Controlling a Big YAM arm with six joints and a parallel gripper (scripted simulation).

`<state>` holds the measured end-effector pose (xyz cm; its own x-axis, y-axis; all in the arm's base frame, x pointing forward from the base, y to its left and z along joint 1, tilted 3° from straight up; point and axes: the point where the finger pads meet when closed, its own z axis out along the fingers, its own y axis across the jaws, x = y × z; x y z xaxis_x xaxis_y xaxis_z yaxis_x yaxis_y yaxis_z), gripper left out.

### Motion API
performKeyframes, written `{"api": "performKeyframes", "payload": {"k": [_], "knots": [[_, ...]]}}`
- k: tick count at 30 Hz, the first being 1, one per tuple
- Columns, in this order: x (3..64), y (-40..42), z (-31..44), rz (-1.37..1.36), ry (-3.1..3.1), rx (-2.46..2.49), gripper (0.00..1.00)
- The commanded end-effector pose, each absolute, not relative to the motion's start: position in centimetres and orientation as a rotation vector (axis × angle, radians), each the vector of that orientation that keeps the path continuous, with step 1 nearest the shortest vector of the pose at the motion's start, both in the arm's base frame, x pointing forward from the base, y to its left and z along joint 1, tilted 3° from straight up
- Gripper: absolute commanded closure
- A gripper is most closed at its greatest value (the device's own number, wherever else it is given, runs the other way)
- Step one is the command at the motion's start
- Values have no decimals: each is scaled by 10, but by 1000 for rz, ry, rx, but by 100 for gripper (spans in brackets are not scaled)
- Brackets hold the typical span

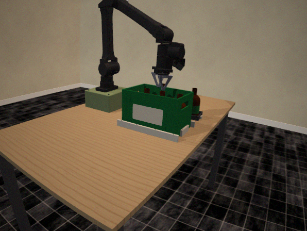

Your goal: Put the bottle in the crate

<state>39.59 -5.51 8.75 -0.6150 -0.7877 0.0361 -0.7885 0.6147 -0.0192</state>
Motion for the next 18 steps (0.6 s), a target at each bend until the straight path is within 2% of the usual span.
{"api": "performKeyframes", "payload": {"k": [1, 18], "knots": [[428, -54, 133, 128, -2869, 1401, 39], [426, -53, 159, 119, -2865, 1391, 39]]}}
